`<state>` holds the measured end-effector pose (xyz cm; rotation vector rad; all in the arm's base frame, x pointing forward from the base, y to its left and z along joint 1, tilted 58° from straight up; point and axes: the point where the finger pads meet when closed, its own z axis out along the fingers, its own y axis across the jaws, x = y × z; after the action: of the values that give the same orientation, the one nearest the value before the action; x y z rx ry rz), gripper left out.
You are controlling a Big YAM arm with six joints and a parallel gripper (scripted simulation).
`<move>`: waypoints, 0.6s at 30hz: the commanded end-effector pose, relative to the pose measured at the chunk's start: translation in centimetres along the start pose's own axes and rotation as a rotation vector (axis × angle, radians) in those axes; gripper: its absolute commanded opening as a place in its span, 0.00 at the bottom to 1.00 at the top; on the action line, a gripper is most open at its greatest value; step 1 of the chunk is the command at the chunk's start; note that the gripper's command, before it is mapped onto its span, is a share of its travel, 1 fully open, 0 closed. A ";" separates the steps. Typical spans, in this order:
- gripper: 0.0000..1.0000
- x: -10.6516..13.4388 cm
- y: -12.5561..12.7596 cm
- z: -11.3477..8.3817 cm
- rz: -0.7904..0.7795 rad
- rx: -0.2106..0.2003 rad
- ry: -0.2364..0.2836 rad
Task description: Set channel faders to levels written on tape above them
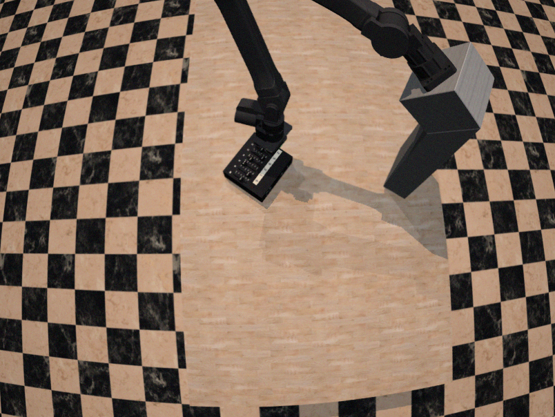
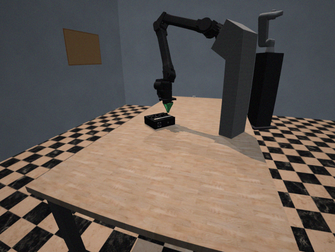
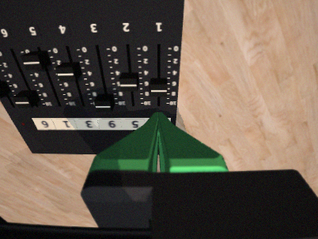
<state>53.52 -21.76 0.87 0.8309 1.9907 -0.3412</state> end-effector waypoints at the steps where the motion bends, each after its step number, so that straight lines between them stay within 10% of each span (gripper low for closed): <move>1: 0.00 -0.4 -0.4 -0.1 0.001 0.001 -0.009; 18: 0.00 0.8 -0.6 -0.1 -0.005 0.004 0.005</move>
<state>53.56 -21.77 0.90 0.8303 1.9874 -0.3406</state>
